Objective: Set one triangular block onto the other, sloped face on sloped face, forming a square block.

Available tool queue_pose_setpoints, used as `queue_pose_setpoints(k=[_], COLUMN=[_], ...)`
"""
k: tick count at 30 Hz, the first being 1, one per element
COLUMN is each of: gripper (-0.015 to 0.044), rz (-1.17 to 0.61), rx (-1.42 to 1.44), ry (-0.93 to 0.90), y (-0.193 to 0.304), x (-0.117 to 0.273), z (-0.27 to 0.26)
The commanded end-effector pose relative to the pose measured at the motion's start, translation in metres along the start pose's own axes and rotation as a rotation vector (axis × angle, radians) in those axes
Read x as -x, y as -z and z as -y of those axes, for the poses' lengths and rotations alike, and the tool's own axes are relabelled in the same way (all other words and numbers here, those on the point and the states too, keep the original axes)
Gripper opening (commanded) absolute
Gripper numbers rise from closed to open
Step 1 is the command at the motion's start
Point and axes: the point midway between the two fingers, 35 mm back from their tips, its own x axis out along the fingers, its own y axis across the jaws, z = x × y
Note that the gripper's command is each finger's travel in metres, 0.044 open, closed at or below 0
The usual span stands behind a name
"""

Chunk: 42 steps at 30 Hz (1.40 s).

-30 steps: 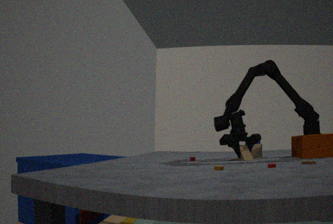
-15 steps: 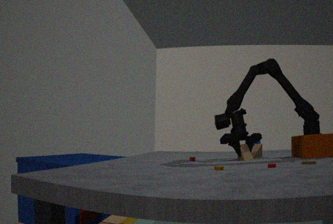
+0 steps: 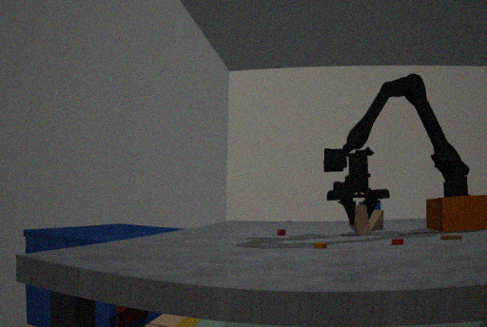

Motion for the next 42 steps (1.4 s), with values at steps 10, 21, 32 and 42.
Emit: queue_pose_setpoints(k=[10,21,32,42], gripper=[0.0,0.0,0.0,0.0262], rz=[0.352,0.633,0.913,0.815], rx=[-0.005,-0.005,-0.005,-0.009], ry=[-0.004,-0.002,0.0,0.005], y=[0.026,0.046,0.066,0.06], x=[0.008,0.007,0.002,0.005], z=[0.0,0.0,0.001,0.001])
